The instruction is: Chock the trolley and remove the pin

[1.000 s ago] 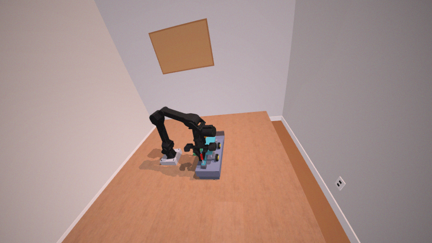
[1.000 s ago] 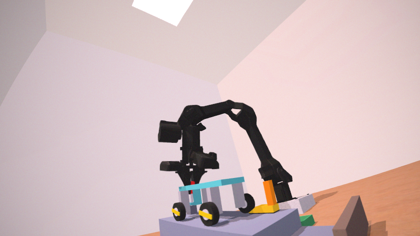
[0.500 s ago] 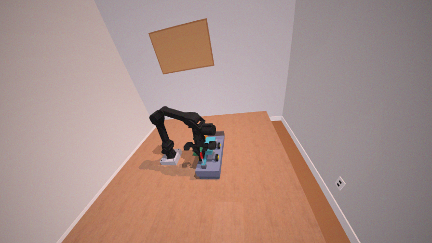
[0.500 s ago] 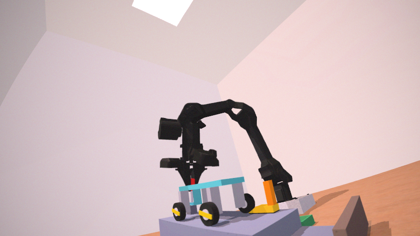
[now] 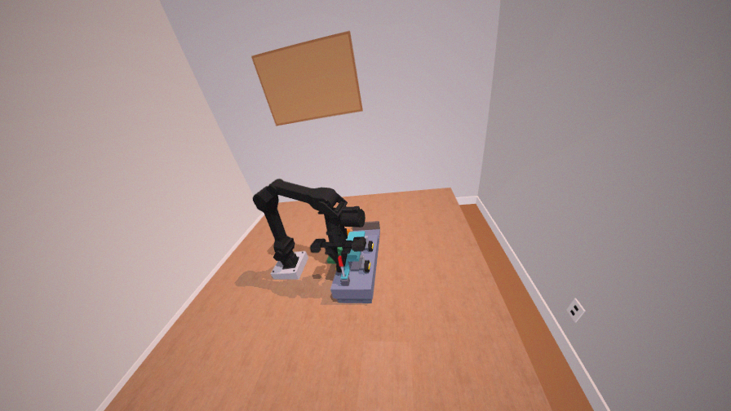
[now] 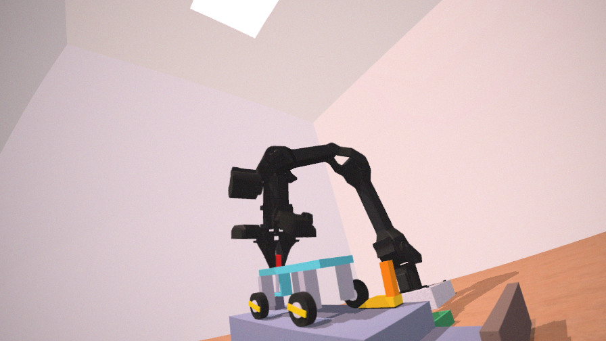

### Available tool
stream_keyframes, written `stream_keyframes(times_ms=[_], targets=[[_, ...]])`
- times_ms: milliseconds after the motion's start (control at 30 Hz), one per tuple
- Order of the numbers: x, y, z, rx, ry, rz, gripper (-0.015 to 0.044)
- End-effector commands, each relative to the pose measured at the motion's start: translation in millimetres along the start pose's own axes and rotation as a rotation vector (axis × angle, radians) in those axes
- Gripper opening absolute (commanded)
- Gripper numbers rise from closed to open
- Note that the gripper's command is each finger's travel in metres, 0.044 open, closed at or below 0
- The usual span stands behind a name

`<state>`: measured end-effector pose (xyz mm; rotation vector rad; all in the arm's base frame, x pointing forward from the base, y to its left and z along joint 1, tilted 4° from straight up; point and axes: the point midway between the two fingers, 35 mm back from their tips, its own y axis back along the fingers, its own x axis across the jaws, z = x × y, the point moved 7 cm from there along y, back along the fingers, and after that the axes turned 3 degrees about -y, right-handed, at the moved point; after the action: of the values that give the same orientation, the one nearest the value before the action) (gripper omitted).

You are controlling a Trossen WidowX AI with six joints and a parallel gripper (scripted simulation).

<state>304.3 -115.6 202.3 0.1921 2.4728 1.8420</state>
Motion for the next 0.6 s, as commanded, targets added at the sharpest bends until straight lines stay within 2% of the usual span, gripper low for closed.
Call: stream_keyframes(times_ms=[0,567], targets=[[-0.7,4.7,-1.9,0.008,-0.007,-0.006,0.0],[-1.1,10.9,-4.7,0.008,-0.007,-0.006,0.0]])
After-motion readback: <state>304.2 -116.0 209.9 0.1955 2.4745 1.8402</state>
